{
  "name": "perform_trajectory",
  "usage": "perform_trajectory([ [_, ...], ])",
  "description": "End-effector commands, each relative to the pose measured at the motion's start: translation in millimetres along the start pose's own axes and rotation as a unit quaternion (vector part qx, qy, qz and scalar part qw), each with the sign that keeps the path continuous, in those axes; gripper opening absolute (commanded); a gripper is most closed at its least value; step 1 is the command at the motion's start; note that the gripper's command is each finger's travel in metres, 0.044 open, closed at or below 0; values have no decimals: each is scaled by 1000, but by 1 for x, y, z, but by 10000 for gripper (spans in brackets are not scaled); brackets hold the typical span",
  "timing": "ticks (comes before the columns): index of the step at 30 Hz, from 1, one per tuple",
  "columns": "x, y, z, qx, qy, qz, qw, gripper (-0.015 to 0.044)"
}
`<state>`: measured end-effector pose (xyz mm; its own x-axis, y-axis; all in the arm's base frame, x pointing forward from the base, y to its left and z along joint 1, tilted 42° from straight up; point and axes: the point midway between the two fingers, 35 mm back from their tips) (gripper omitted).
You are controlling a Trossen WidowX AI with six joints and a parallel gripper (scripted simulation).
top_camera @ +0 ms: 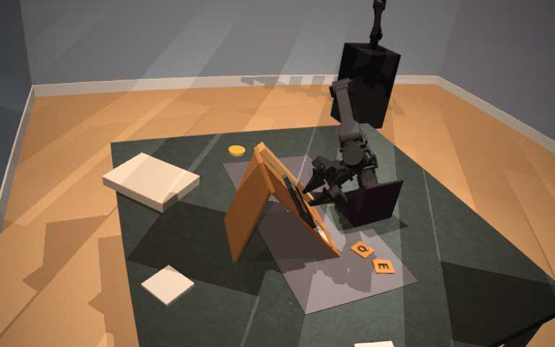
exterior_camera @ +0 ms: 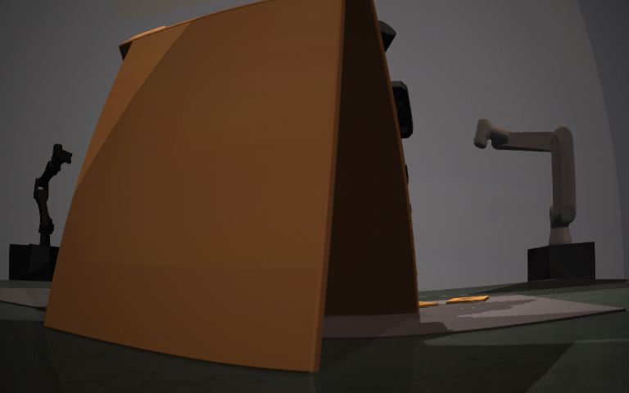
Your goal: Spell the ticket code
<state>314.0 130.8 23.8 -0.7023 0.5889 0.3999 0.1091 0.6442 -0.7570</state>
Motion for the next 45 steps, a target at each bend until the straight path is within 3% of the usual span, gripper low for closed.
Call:
perform_trajectory([
  [1, 3, 0, 0, -4, -2, 1, 1000, 295],
  [45, 21, 0, -1, -4, -2, 1, 1000, 295],
])
Point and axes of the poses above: the point midway between the two fingers, 35 mm back from their tips, its own x axis back along the fingers, its own y axis across the jaws, z = x × y, and after that the axes turned 12 degrees about x, right-handed
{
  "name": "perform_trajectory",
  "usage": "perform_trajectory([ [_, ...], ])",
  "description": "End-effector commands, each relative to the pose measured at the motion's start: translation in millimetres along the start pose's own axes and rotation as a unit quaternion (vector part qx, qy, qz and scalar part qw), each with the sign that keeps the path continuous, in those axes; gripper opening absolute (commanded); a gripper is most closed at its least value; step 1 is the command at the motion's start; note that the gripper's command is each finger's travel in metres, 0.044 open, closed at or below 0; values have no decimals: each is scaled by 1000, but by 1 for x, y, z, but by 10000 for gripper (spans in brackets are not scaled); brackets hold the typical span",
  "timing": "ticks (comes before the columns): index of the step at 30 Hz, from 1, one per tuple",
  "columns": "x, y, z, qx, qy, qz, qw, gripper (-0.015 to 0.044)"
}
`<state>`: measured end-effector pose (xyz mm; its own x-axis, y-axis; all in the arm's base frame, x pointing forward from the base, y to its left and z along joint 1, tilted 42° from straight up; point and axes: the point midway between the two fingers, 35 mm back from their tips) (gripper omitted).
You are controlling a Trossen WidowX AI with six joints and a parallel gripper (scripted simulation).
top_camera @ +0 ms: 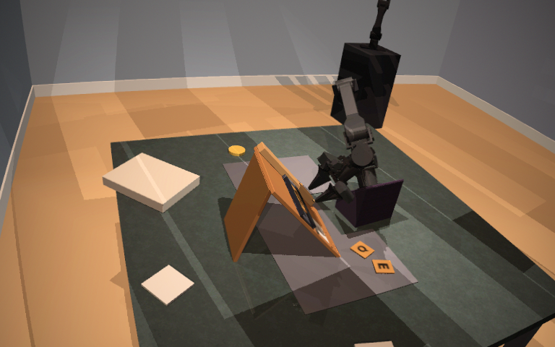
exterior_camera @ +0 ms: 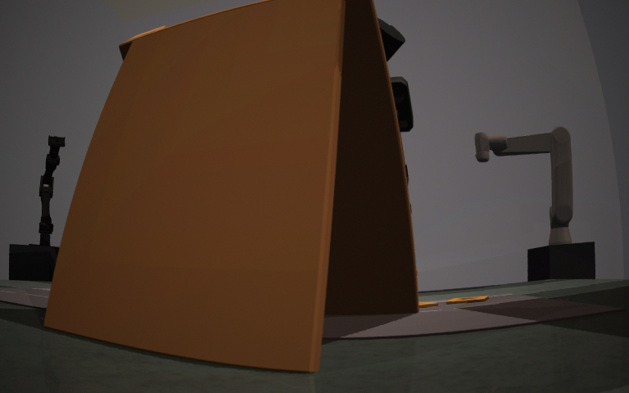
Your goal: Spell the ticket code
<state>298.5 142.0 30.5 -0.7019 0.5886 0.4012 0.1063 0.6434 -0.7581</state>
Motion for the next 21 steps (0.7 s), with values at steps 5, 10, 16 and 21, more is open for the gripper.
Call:
perform_trajectory([
  [5, 1, -1, -4, -5, -2, 1, 1000, 295],
  [10, 2, -1, -5, -5, -2, 1, 1000, 295],
  [16, 1, 0, -3, 0, 0, 0, 1000, 138],
  [21, 1, 0, -3, 0, 0, 0, 1000, 6],
])
Point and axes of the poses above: the point midway between the two fingers, 35 mm back from their tips, its own x axis back along the fingers, its own y axis across the jaws, z = x × y, and after that the axes turned 12 degrees about x, right-handed
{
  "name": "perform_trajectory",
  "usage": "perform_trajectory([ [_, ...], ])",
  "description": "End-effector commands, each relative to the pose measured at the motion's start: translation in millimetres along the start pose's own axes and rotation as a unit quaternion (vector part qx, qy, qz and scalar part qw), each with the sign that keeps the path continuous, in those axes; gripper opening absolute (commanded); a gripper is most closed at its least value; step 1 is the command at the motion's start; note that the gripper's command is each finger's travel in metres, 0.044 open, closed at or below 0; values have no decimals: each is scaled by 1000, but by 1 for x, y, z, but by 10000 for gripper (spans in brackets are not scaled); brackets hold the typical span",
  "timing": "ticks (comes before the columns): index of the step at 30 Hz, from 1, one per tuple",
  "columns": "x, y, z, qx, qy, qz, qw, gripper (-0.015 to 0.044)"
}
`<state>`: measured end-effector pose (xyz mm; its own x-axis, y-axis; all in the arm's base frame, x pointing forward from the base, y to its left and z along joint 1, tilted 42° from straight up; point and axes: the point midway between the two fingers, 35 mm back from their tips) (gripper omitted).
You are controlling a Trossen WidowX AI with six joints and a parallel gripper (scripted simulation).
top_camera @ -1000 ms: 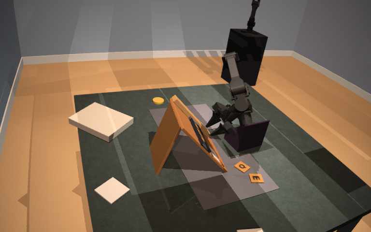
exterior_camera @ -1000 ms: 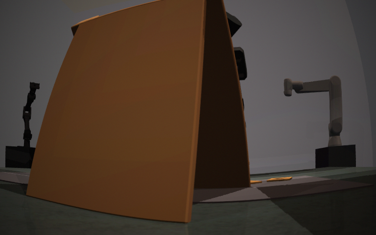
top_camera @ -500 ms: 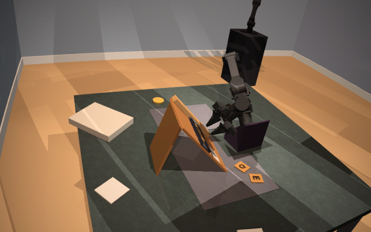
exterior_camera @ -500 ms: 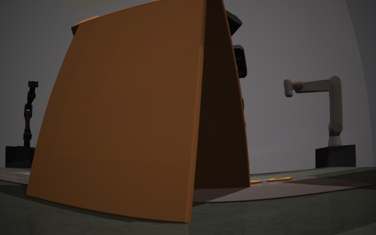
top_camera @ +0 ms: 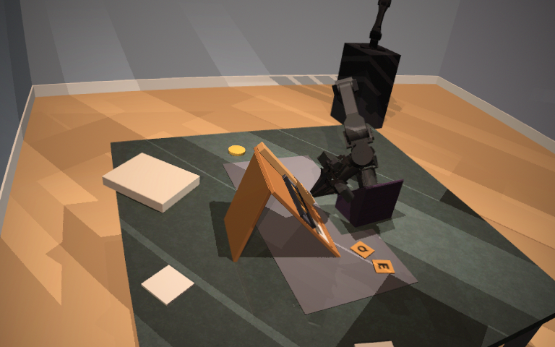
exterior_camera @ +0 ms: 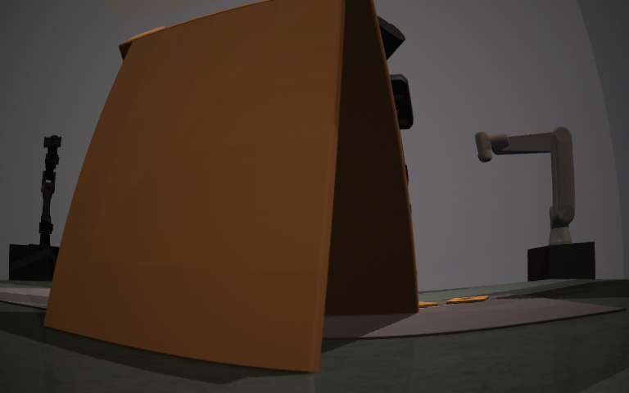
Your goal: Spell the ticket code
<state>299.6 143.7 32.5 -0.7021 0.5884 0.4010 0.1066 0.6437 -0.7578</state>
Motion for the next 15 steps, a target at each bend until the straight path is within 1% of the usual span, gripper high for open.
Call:
perform_trajectory([
  [1, 0, 0, 0, 0, 0, 0, 1000, 0],
  [10, 0, 1, -1, 1, 3, -1, 1000, 0],
  [12, -3, 6, -5, 4, 26, -11, 1000, 0],
  [15, -9, 15, -15, 7, 80, -30, 996, 0],
])
Point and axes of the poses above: the point midway between the two fingers, 35 mm back from their tips, its own x axis back along the fingers, its own y axis across the jaws, z = x × y, and after that the axes turned 12 degrees about x, right-handed
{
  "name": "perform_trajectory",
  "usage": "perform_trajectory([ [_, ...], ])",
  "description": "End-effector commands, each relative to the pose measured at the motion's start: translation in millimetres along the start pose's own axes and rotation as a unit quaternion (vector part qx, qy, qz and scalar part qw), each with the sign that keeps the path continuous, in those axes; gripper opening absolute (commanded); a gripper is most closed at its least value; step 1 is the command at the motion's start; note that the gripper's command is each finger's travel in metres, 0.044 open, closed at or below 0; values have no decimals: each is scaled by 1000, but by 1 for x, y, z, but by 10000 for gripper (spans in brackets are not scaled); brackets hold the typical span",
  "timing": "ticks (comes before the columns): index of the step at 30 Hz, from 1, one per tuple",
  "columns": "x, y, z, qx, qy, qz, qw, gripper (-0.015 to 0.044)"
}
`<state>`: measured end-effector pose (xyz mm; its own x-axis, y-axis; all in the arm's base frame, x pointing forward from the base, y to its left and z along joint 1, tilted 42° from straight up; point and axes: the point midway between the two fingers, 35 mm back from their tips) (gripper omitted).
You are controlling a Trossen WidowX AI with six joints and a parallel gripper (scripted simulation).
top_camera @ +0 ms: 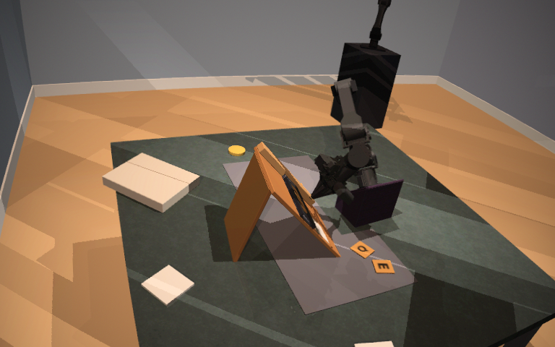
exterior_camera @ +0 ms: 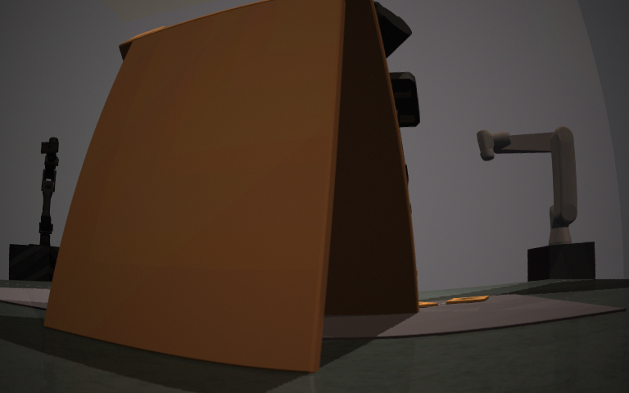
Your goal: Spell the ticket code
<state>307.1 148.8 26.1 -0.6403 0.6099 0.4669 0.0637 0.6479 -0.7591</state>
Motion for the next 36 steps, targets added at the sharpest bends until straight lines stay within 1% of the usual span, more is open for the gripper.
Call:
perform_trajectory([
  [1, -5, 8, -14, -8, 54, -21, 998, 0],
  [6, -10, 16, -25, -11, 152, -45, 987, 0],
  [11, -12, 15, -32, -20, 256, -59, 965, 0],
  [13, -12, 14, -33, -24, 283, -61, 957, 0],
  [36, -23, 12, -33, -24, 286, -61, 956, 0],
])
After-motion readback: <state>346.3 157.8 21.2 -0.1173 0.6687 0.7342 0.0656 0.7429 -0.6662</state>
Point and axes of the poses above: the point midway between the two fingers, 35 mm back from their tips, its own x axis back along the fingers, its own y axis across the jaws, z = x × y, and after that the axes turned 12 degrees about x, right-handed
